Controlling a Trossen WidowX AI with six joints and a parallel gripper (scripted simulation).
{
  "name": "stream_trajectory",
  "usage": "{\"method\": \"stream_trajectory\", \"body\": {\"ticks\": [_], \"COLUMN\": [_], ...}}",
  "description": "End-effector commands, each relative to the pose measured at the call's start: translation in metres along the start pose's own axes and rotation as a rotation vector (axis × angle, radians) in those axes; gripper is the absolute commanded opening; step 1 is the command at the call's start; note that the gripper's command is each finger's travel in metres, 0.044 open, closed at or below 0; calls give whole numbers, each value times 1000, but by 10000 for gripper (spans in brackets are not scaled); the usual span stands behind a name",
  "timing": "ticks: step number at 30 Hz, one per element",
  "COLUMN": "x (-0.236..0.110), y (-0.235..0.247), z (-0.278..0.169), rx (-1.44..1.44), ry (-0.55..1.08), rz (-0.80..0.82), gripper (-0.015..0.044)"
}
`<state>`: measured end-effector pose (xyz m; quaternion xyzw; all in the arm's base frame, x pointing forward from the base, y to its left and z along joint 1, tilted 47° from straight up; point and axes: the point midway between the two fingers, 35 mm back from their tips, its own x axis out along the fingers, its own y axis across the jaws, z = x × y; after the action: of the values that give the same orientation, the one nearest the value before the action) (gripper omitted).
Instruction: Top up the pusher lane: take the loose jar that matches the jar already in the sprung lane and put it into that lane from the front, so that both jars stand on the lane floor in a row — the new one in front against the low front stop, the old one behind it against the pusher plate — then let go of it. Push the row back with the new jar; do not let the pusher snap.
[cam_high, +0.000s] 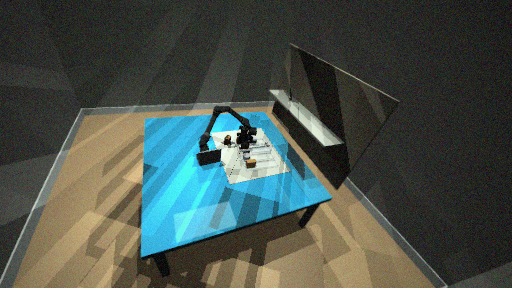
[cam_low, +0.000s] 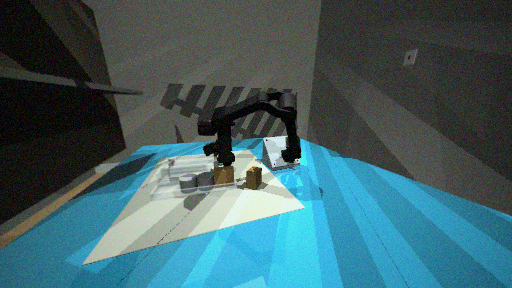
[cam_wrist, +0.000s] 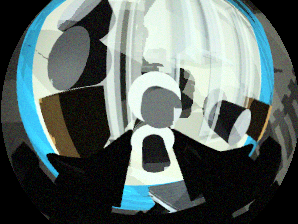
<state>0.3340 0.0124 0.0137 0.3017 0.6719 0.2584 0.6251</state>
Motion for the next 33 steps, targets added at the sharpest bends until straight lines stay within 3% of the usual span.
{"method": "stream_trajectory", "body": {"ticks": [1, 33], "x": [1, 1], "y": [1, 1], "z": [1, -4], "rx": [-3, -3], "ry": [-6, -6], "rz": [4, 4], "gripper": [0, 0]}}
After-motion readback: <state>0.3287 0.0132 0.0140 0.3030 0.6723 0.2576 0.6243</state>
